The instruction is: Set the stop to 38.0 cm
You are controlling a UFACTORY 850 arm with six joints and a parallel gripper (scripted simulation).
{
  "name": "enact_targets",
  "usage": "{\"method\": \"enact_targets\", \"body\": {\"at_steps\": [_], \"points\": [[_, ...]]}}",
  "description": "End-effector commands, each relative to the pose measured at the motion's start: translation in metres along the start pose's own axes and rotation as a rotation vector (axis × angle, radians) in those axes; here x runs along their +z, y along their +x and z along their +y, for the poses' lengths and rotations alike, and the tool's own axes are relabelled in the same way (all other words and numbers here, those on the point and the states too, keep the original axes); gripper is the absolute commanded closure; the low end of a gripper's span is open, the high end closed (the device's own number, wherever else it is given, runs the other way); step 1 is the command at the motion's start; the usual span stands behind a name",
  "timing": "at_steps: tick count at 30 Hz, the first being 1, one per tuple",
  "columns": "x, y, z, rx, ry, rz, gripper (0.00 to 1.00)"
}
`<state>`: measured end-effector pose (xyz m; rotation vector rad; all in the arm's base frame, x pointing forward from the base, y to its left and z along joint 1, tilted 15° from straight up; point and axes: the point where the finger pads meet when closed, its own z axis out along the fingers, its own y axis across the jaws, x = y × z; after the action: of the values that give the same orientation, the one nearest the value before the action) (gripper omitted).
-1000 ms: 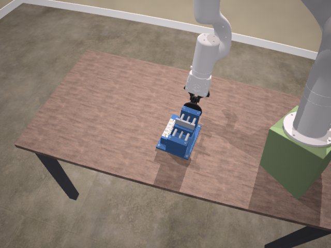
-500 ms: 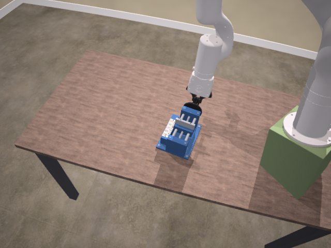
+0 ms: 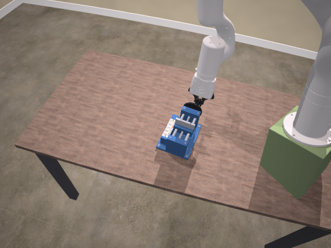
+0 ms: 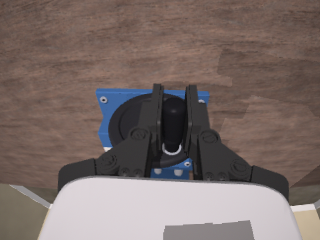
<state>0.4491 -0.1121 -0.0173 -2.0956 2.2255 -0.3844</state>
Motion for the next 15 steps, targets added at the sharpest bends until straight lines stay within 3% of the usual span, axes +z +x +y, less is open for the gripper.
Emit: {"method": "enact_targets", "body": {"at_steps": [1, 15], "points": [[0.002, 0.0, 0.003, 0.0, 0.001, 0.0, 0.94], [0.014, 0.0, 0.014, 0.0, 0.001, 0.0, 0.94]]}}
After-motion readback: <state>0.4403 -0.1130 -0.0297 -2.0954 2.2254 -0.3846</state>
